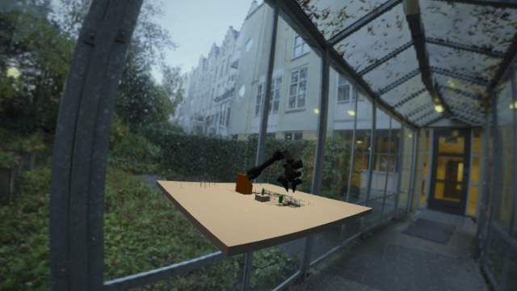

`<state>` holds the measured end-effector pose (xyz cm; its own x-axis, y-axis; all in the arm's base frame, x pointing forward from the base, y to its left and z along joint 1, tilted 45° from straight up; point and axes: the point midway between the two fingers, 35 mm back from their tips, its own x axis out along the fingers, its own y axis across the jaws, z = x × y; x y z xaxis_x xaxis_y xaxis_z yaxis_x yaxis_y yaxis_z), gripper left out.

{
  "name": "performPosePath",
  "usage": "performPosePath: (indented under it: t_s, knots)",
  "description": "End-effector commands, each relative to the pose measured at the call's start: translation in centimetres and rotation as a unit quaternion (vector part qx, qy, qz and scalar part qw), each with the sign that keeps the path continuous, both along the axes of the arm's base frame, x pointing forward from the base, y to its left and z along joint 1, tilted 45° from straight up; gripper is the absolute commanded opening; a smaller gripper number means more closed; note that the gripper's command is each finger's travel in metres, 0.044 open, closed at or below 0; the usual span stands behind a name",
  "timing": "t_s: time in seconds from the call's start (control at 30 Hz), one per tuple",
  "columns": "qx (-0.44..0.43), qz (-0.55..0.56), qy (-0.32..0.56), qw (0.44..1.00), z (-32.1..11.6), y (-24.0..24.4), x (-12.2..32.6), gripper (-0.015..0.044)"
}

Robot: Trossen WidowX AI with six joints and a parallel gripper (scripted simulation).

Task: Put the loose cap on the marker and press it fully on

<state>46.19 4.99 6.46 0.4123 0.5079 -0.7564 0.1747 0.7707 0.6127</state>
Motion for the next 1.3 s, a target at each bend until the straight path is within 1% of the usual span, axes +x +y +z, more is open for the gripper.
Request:
performPosePath:
  t_s: [0.0, 0.1, 0.53, 0.7, 1.27]
  knots:
    - [0.102, 0.039, 0.225, 0.968, 1.5, -0.9, -8.1, 0.0245]
    - [0.120, 0.039, 0.258, 0.958, 1.8, -1.2, -9.5, 0.0245]
    - [0.121, 0.039, 0.259, 0.957, 1.9, -1.1, -9.5, 0.0245]
    - [0.122, 0.040, 0.259, 0.957, -0.5, 1.4, -9.6, 0.0245]
    - [0.122, 0.040, 0.259, 0.957, -2.2, 3.3, -9.6, 0.0245]
